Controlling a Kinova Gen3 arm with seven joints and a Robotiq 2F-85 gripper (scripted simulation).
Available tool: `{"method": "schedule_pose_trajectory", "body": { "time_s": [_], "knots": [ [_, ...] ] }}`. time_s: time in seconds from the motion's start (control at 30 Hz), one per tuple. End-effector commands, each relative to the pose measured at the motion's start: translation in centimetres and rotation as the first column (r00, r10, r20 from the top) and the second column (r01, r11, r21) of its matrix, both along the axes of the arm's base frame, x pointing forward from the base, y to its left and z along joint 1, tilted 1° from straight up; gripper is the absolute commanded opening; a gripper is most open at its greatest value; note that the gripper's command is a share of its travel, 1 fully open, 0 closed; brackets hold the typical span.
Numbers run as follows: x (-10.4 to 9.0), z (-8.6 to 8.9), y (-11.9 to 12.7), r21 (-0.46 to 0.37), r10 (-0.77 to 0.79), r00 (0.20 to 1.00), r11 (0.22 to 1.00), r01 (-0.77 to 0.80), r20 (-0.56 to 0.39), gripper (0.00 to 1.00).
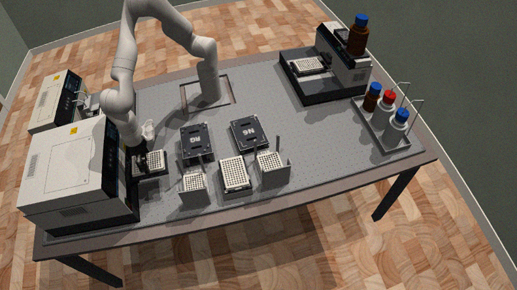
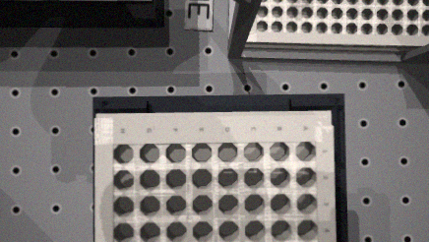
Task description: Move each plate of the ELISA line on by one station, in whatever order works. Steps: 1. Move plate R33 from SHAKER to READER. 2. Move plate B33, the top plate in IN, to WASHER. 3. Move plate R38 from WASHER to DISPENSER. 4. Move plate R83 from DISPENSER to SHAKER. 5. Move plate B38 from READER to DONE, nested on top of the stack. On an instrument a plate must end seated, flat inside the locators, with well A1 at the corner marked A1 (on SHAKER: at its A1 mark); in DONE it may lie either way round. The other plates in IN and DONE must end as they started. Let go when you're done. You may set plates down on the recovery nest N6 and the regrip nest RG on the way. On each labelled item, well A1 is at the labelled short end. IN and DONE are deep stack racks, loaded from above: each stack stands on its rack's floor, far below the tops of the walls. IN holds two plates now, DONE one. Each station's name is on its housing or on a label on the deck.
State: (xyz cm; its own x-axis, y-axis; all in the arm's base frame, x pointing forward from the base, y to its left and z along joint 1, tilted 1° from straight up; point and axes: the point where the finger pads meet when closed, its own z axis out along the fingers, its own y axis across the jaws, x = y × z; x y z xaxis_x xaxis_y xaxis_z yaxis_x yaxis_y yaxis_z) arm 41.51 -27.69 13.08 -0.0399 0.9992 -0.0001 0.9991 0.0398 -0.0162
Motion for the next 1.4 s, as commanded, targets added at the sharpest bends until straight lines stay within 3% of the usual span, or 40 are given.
{"method": "schedule_pose_trajectory", "body": {
  "time_s": [0.0,1.03,1.37],
  "knots": [
    [0.1,0.2,0.0,-0.001,0.001,1.000,1.000,-0.001,0.004,0.94],
    [0.1,0.2,0.0,-0.001,0.001,1.000,1.000,-0.001,0.004,0.94],
    [0.2,1.5,0.1,0.004,0.004,1.000,1.000,-0.004,0.007,0.94]
  ]
}}
